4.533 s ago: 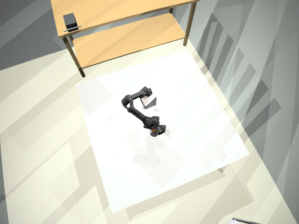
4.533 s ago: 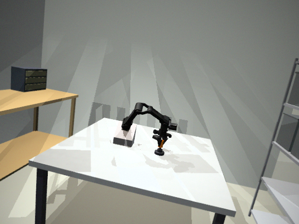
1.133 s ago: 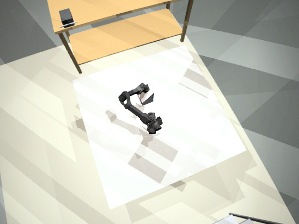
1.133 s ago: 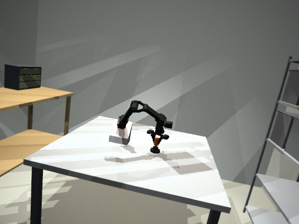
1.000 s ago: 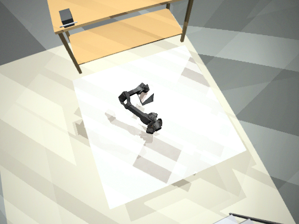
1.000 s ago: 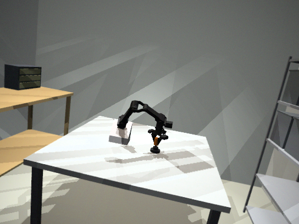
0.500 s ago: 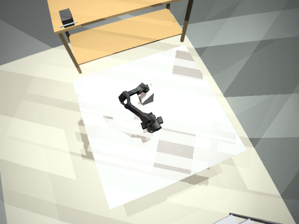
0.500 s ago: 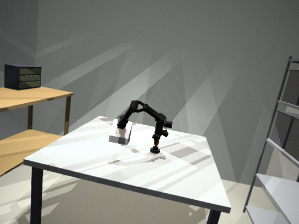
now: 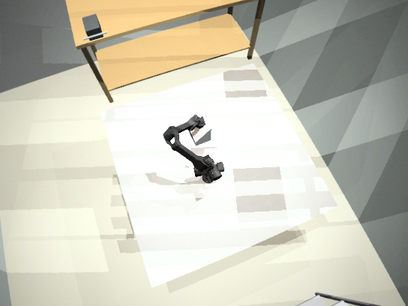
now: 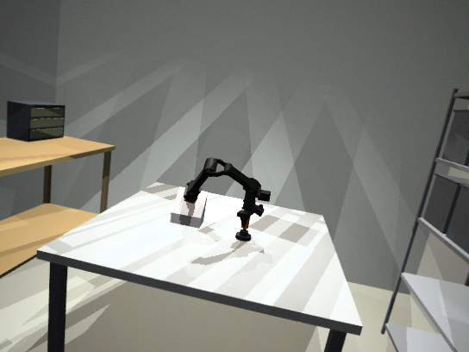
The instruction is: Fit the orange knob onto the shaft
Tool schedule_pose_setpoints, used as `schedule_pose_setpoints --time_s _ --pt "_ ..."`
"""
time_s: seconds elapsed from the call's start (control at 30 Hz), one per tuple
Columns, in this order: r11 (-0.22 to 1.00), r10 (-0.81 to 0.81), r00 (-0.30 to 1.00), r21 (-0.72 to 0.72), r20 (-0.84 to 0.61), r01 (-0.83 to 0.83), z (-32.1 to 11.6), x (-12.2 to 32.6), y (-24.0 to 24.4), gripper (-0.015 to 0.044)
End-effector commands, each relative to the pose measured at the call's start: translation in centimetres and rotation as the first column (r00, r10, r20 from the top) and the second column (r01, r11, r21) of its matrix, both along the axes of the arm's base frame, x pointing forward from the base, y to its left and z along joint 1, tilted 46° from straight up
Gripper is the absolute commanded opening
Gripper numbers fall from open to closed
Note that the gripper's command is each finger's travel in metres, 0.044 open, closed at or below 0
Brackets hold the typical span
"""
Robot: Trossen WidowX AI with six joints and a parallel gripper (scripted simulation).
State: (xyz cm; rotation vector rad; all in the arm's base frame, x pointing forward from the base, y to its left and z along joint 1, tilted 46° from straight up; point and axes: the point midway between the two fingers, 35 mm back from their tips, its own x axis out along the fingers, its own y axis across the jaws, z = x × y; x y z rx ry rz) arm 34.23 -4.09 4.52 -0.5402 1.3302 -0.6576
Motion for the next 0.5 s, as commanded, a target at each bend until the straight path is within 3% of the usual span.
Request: schedule_pose_setpoints --time_s 0.0,0.47 --pt "1.000 0.000 1.000 -0.001 0.010 0.000 0.18 0.31 0.20 0.0000" --pt "1.000 0.000 1.000 -0.001 0.010 0.000 -0.10 0.35 -0.24 0.0000"
